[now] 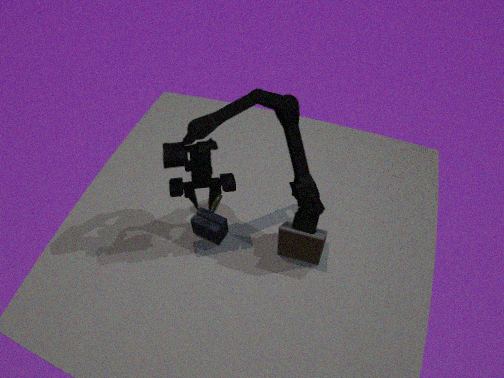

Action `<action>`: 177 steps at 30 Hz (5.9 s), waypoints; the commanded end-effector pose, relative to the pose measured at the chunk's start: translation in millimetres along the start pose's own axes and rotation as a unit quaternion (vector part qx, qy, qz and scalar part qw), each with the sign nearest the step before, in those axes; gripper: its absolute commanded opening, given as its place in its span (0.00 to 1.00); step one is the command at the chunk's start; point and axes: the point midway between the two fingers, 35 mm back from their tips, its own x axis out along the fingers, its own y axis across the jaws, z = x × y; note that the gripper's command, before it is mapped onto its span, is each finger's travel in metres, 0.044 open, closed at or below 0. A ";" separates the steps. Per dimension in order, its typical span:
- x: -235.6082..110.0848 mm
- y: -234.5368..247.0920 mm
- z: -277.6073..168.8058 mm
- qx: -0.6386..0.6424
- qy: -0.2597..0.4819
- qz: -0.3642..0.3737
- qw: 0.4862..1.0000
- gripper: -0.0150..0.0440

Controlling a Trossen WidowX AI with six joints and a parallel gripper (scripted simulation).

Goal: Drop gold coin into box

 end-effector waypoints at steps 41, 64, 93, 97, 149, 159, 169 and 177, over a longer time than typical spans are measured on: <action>51.9 -39.2 144.8 0.264 -0.127 -0.013 0.956 0.53; 88.1 -42.7 154.5 0.267 -0.129 -0.012 0.955 0.53; 107.1 -46.7 159.4 0.268 -0.131 -0.012 0.954 0.25; 103.7 -45.7 158.6 0.268 -0.131 -0.012 0.954 0.25; 14.6 -37.0 138.6 0.061 -0.124 -0.039 0.990 0.25; 13.9 -36.7 140.6 -0.106 -0.116 -0.059 0.986 0.25; 13.2 -36.5 142.6 -0.271 -0.104 -0.078 0.954 0.25; 12.7 -36.4 144.2 -0.398 -0.093 -0.091 0.908 0.25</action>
